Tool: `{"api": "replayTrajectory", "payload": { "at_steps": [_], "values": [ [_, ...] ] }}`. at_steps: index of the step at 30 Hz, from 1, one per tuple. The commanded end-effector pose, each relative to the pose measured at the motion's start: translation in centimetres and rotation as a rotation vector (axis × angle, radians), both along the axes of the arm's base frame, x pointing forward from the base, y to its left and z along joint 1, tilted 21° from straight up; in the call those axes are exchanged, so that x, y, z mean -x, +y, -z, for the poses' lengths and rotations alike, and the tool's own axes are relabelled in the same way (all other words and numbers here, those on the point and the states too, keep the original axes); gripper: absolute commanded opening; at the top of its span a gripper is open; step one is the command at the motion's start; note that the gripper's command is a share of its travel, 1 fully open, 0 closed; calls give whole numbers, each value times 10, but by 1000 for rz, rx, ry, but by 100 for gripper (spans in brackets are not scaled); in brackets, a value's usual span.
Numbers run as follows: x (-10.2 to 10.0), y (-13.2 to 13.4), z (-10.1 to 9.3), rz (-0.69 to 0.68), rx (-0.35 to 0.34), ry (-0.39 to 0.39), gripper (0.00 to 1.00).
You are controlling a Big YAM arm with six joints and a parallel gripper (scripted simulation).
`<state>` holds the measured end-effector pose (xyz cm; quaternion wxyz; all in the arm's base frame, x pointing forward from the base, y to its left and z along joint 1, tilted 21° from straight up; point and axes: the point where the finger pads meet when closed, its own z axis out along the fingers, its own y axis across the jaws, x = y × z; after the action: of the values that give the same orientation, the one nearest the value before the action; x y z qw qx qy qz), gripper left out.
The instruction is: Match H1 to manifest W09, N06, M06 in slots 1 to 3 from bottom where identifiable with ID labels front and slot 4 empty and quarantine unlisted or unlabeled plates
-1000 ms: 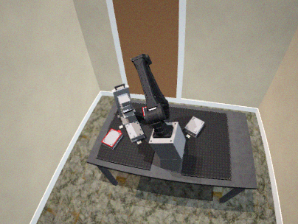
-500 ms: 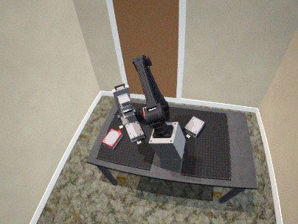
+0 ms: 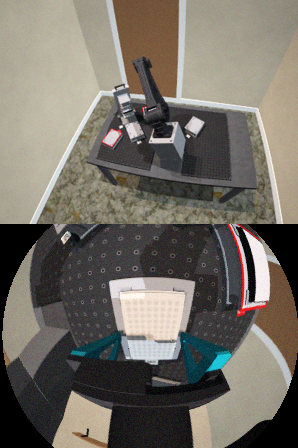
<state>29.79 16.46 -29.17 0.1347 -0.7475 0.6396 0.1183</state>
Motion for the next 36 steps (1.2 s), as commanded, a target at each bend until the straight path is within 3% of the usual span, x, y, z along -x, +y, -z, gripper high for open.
{"api": "replayTrajectory", "payload": {
  "at_steps": [1,10,15,16,36],
  "values": [
    [-2,5,6,1,-3,-7,100],
    [-1,9,17,0,-4,-7,100],
    [-2,4,11,5,-3,-5,100],
    [-2,4,11,5,-3,-5,86],
    [-2,5,11,5,-3,-5,86]
  ]
}}
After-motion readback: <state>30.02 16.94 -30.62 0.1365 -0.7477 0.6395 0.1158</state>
